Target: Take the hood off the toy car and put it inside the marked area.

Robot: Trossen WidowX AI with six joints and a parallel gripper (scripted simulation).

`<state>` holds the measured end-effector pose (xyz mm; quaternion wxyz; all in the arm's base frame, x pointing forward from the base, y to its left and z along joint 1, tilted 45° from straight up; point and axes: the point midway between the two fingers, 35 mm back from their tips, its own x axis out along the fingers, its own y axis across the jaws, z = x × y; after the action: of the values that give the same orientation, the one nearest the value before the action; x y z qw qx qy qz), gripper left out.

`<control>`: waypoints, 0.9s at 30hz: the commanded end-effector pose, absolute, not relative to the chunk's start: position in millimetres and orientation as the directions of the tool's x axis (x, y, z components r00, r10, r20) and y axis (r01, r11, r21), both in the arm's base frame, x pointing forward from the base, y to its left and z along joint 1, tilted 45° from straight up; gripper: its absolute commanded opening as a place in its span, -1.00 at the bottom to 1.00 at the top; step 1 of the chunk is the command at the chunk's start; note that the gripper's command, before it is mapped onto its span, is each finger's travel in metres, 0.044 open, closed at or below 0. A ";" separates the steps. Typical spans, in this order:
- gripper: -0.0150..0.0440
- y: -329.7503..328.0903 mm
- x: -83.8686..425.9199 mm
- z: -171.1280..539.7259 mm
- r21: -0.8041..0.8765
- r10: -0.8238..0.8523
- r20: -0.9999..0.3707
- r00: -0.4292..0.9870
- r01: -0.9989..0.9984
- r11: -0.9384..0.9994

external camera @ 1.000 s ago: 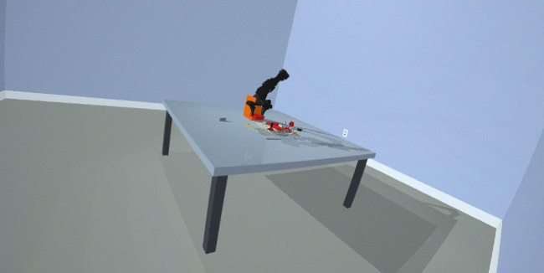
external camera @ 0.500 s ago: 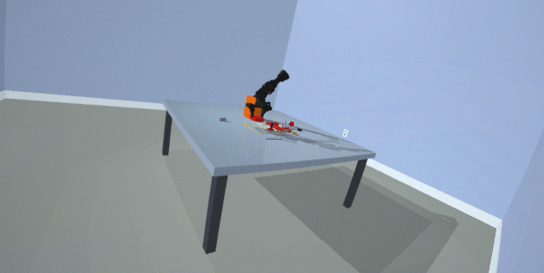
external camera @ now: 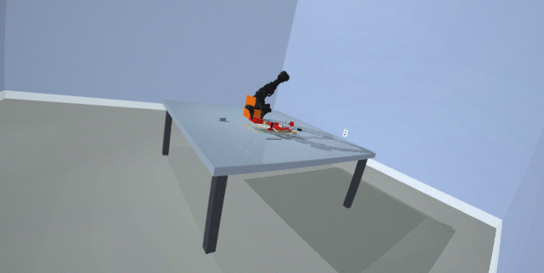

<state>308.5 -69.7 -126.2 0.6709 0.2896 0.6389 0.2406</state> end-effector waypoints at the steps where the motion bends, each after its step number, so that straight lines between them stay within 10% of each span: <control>1: -0.49 -66.6 308.6 -128.5 0.699 0.695 -0.715 0.069 0.050 0.714; 27: -0.49 -48.8 308.2 -144.6 0.701 0.698 -0.713 0.069 0.049 0.711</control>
<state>308.4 -51.1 -143.2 0.6704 0.2905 0.6384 0.2420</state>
